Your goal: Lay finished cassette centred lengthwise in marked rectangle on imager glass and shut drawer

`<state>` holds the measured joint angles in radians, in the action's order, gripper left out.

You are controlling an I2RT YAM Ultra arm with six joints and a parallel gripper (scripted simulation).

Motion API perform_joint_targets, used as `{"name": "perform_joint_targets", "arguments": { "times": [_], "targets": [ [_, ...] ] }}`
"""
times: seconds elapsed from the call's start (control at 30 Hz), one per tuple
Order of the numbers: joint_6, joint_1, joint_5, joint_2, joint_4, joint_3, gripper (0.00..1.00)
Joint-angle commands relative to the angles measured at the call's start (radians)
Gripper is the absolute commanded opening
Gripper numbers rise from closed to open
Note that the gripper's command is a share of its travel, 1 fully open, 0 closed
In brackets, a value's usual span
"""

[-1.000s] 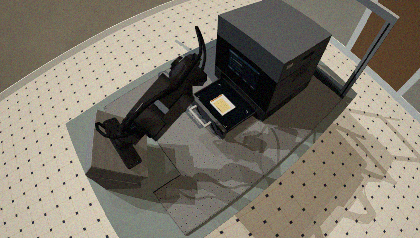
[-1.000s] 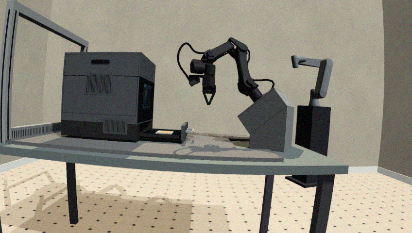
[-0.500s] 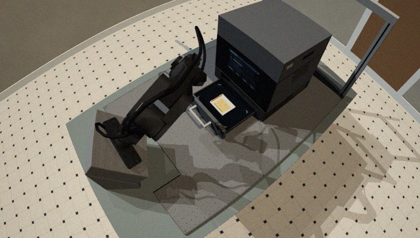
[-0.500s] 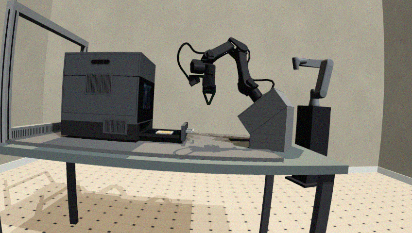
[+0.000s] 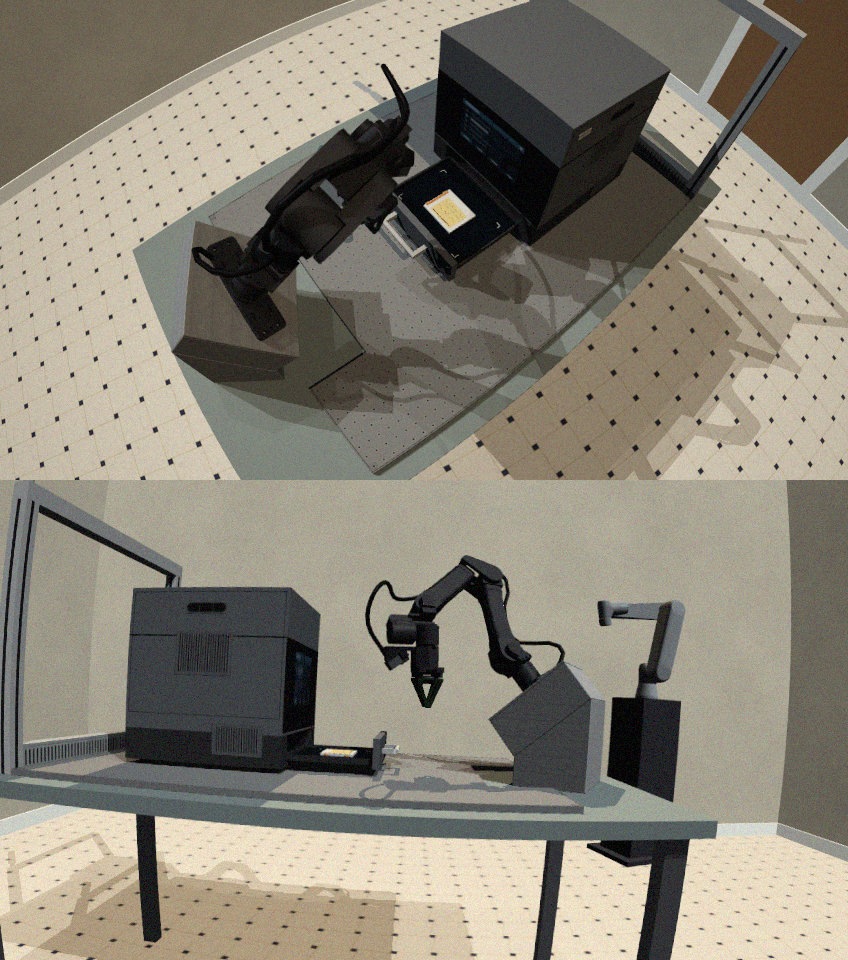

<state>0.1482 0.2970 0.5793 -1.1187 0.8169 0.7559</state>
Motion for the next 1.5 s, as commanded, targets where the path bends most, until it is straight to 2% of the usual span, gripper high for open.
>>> {"name": "perform_joint_targets", "arguments": {
  "times": [0.0, 0.27, 0.33, 0.37, 0.73, 0.83, 0.9, 1.37, 1.47],
  "targets": [
    [-0.200, -0.030, 0.014, -0.043, -0.128, -0.010, 0.35],
    [-0.557, -0.110, 0.007, -0.163, -0.335, -0.019, 0.35],
    [-0.557, -0.110, 0.007, -0.163, -0.335, -0.019, 0.35],
    [-0.625, -0.126, -0.004, -0.141, -0.387, -0.028, 0.35],
    [-1.030, -0.128, -0.004, -0.102, -0.515, -0.108, 0.35],
    [-1.142, -0.130, -0.009, -0.089, -0.546, -0.129, 0.35],
    [-1.142, -0.130, -0.009, -0.089, -0.546, -0.129, 0.35],
    [-1.675, -0.159, -0.069, -0.024, -0.678, -0.219, 0.35],
    [-1.702, -0.163, -0.076, -0.020, -0.685, -0.224, 0.35]
  ]
}}
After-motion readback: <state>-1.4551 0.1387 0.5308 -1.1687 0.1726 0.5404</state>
